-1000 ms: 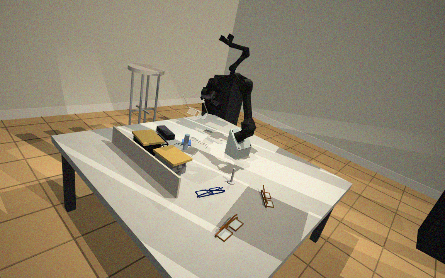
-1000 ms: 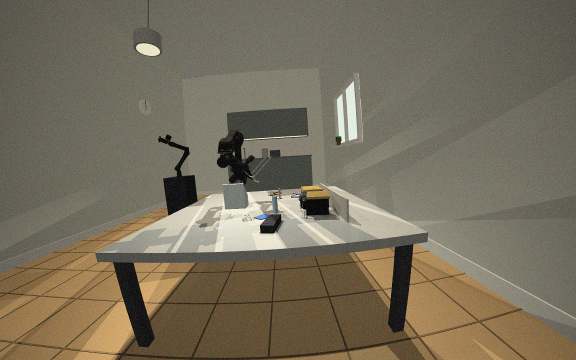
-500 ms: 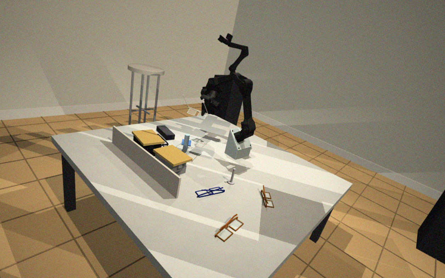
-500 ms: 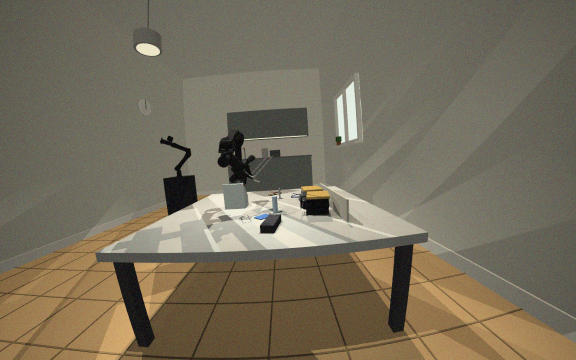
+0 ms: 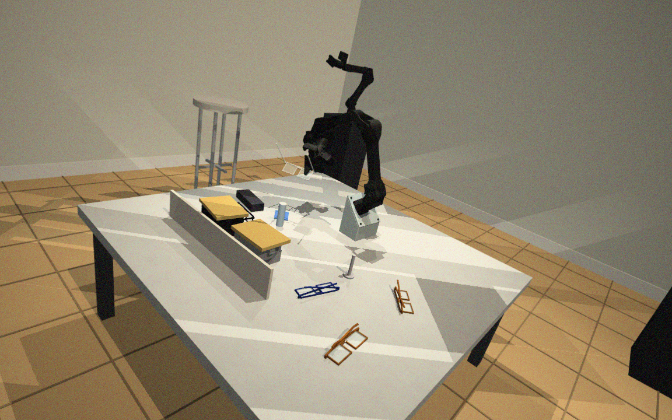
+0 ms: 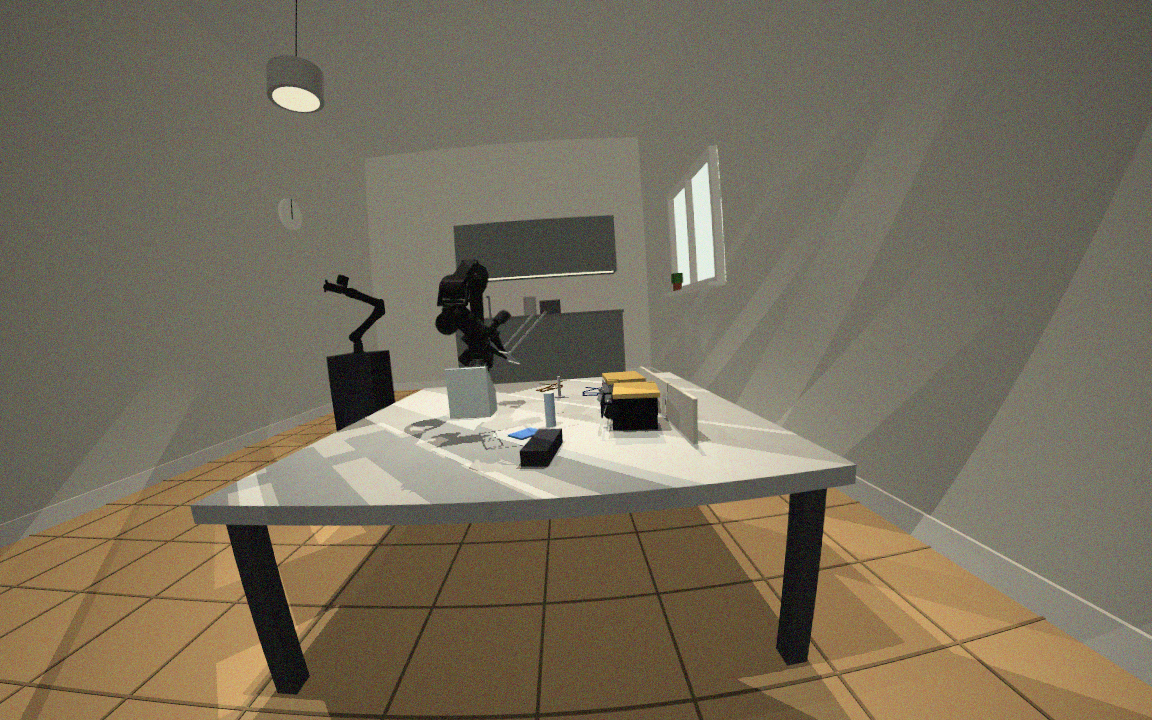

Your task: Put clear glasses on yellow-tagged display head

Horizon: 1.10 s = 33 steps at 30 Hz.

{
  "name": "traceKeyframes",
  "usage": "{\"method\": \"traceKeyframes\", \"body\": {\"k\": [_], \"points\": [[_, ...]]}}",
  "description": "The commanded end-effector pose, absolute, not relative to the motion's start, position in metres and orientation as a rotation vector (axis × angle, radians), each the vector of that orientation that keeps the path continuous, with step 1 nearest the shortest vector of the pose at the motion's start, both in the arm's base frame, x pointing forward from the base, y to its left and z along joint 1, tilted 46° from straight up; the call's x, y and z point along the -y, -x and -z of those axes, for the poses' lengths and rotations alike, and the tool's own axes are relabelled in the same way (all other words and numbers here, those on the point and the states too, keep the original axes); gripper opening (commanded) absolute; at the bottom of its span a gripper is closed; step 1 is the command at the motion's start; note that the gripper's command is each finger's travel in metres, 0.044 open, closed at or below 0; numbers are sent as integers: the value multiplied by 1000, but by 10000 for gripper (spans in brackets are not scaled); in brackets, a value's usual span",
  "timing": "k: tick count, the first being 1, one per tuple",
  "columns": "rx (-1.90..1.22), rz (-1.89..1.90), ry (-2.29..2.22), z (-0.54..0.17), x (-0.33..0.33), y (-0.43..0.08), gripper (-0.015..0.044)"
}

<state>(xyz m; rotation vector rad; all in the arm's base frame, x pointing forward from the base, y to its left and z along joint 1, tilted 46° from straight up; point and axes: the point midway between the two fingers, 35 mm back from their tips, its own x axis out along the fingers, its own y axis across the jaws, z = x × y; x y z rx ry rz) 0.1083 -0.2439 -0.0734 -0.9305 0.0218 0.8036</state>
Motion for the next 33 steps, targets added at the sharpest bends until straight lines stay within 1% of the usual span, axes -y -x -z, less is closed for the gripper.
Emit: {"method": "traceKeyframes", "body": {"k": [1,17,33], "points": [[0,-818,987,72,243,-111,0],[302,-951,1569,57,231,-136,0],[720,-1010,2124,43,215,-161,0]]}}
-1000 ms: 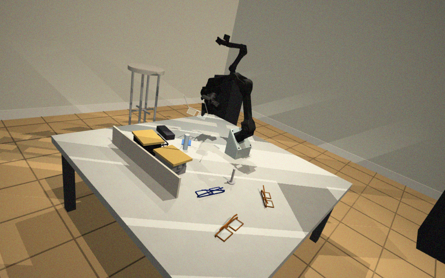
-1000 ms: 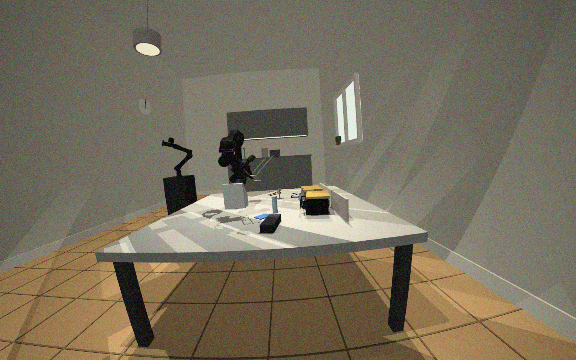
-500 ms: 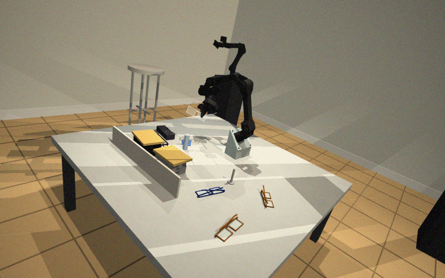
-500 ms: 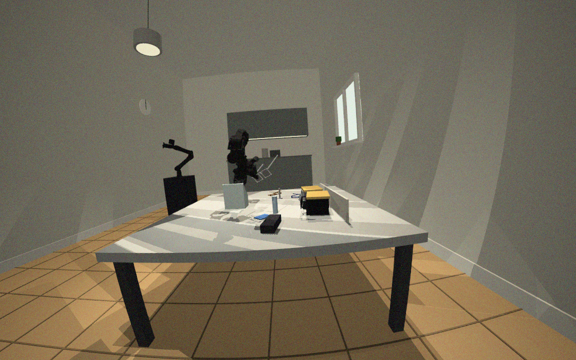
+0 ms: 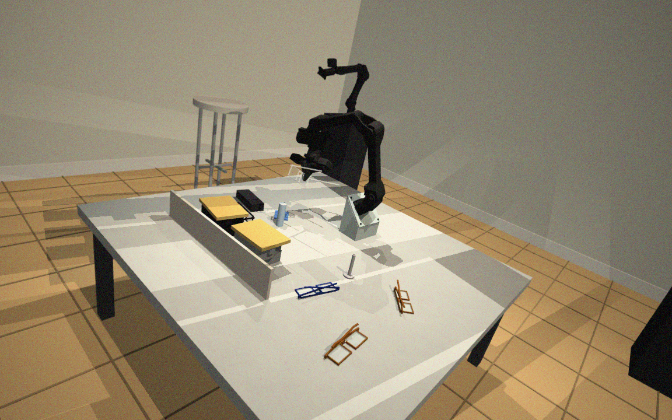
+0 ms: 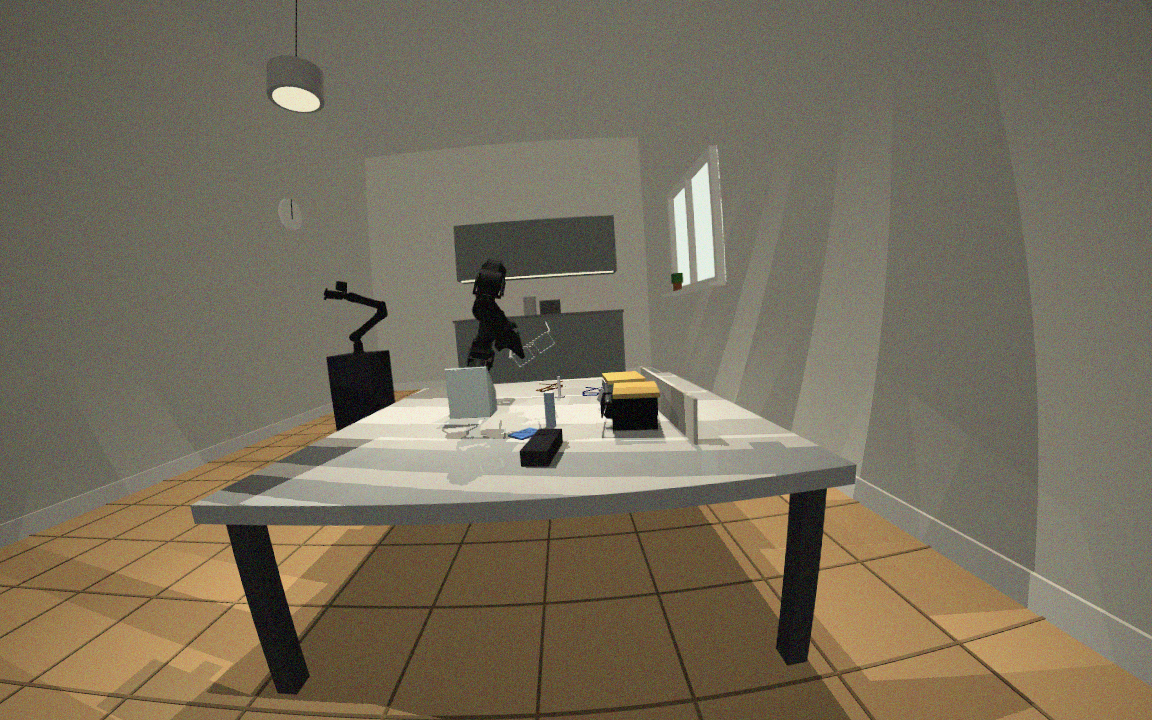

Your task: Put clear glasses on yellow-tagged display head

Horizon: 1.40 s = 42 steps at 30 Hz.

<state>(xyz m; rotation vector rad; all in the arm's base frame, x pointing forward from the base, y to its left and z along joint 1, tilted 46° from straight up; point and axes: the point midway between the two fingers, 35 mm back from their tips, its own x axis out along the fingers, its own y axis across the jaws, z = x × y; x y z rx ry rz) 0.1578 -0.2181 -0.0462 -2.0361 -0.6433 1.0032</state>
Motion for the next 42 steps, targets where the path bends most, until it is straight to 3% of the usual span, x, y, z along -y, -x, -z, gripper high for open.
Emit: {"method": "traceKeyframes", "body": {"k": [1,24,42], "points": [[750,-1010,2157,42,214,-162,0],[1593,-836,2817,23,184,-193,0],[2459,-322,3086,9,156,-213,0]]}}
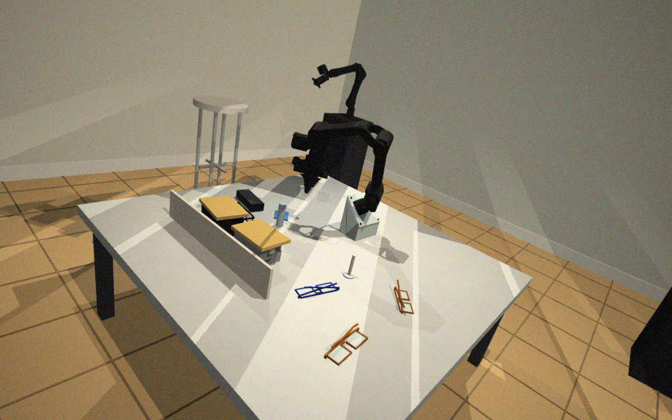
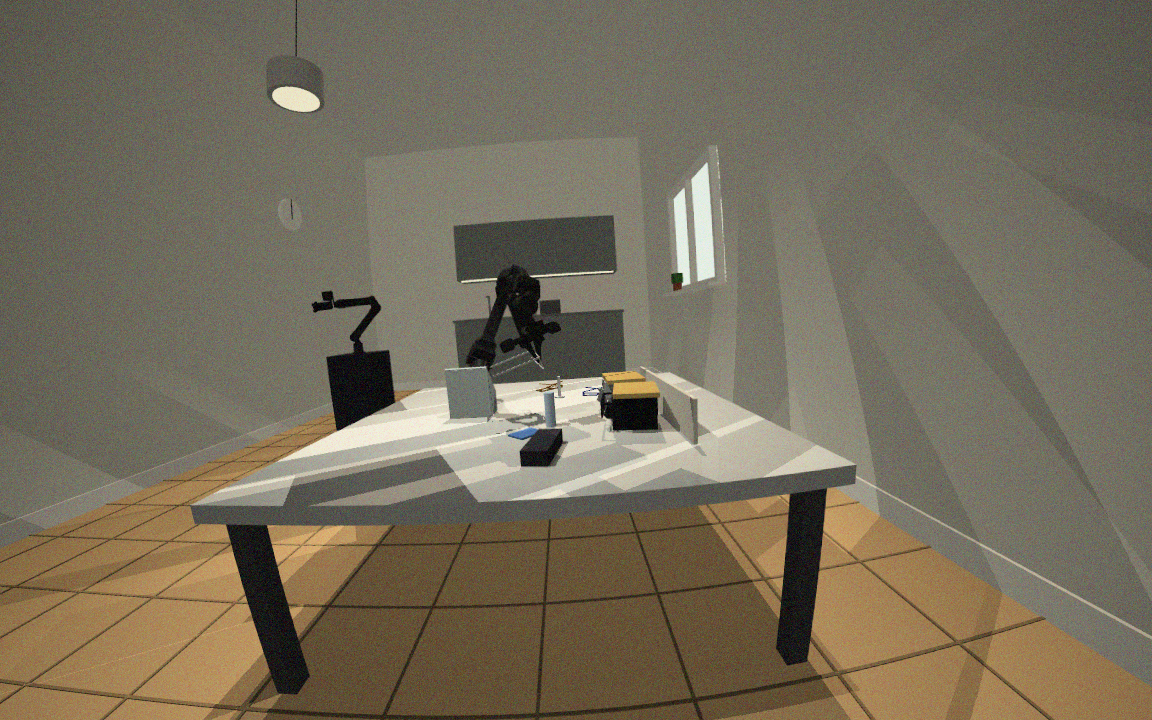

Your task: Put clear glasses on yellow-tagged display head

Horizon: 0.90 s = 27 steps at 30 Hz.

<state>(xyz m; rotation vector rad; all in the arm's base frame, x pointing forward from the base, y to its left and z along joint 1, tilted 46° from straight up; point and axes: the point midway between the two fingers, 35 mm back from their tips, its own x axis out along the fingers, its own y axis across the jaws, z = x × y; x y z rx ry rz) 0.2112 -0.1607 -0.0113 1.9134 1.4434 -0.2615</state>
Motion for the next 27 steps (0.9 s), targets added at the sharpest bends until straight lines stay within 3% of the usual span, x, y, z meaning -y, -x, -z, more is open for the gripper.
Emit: {"method": "traceKeyframes", "body": {"k": [1,27], "points": [[-1442,160,-1774,8,154,-214,0],[-1280,-546,-793,-10,110,-233,0]]}}
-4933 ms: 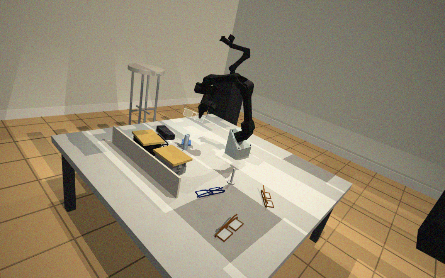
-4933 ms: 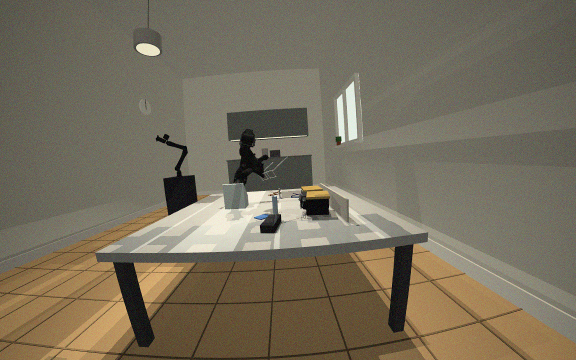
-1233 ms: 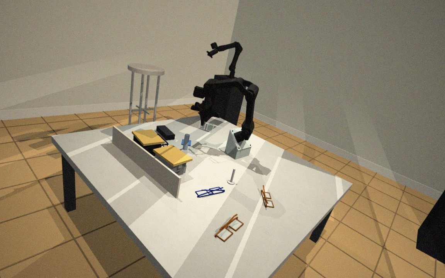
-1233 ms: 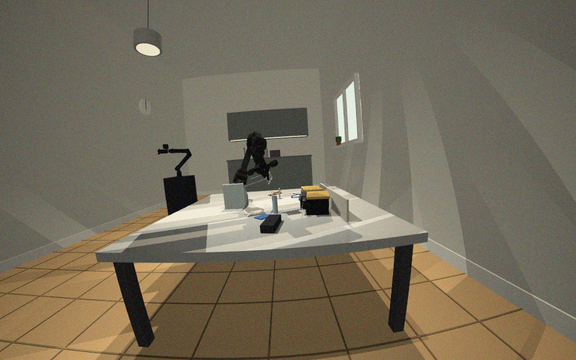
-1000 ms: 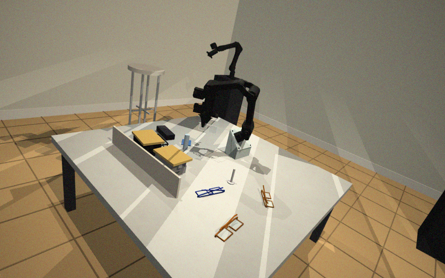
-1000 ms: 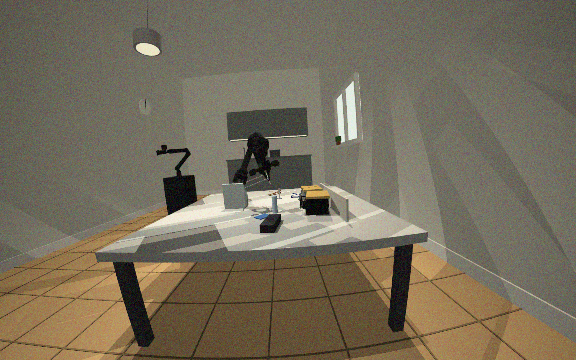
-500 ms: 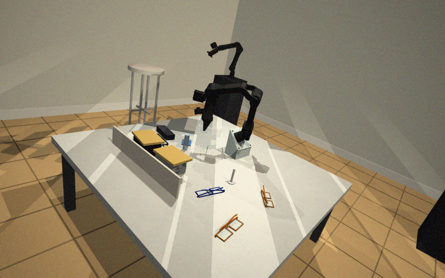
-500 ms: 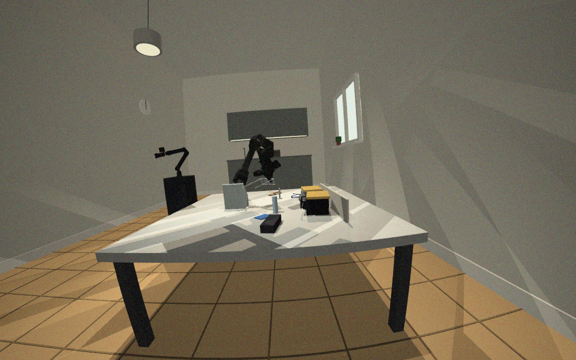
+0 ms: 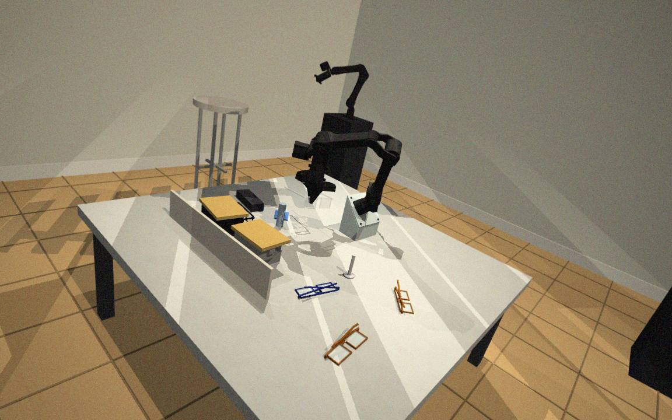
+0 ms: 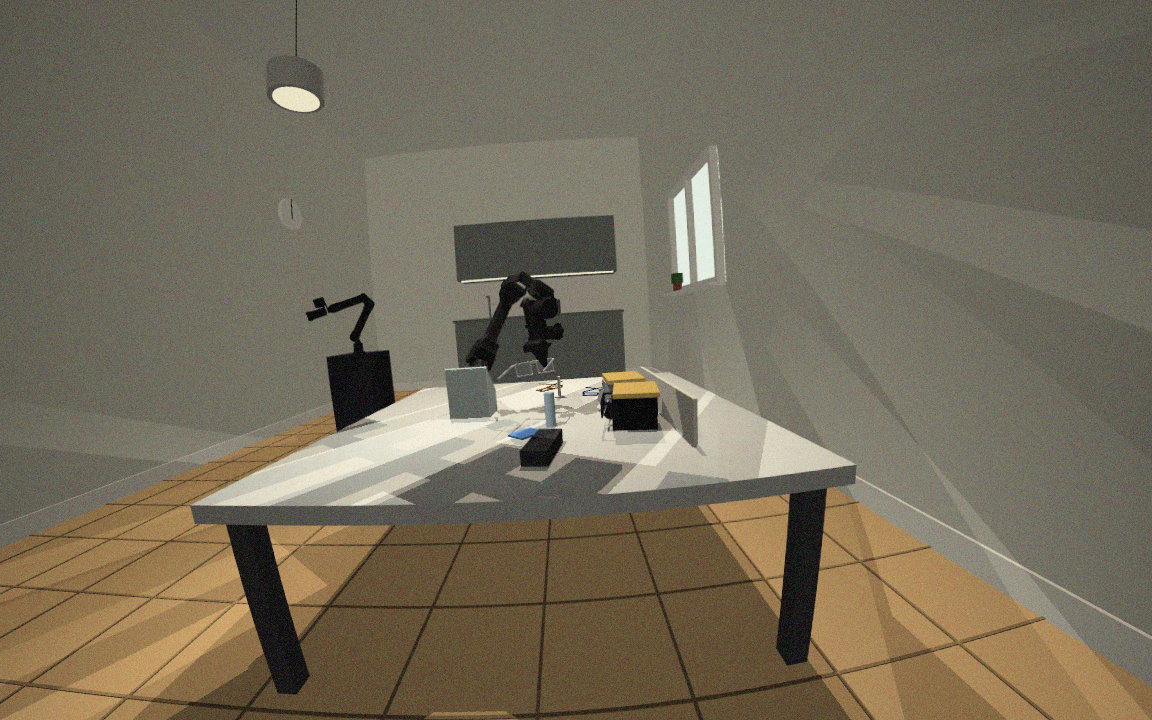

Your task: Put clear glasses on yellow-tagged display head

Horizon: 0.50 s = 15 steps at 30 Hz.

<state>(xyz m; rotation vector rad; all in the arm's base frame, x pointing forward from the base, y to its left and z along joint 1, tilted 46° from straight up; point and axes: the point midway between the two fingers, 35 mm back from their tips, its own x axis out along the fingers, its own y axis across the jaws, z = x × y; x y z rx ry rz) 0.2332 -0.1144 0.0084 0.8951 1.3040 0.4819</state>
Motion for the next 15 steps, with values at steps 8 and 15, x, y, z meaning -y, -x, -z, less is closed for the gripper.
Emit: {"method": "traceKeyframes", "body": {"k": [8,15], "points": [[-1181,-744,-492,-15,95,-237,0],[-1075,-909,-231,-20,82,-240,0]]}}
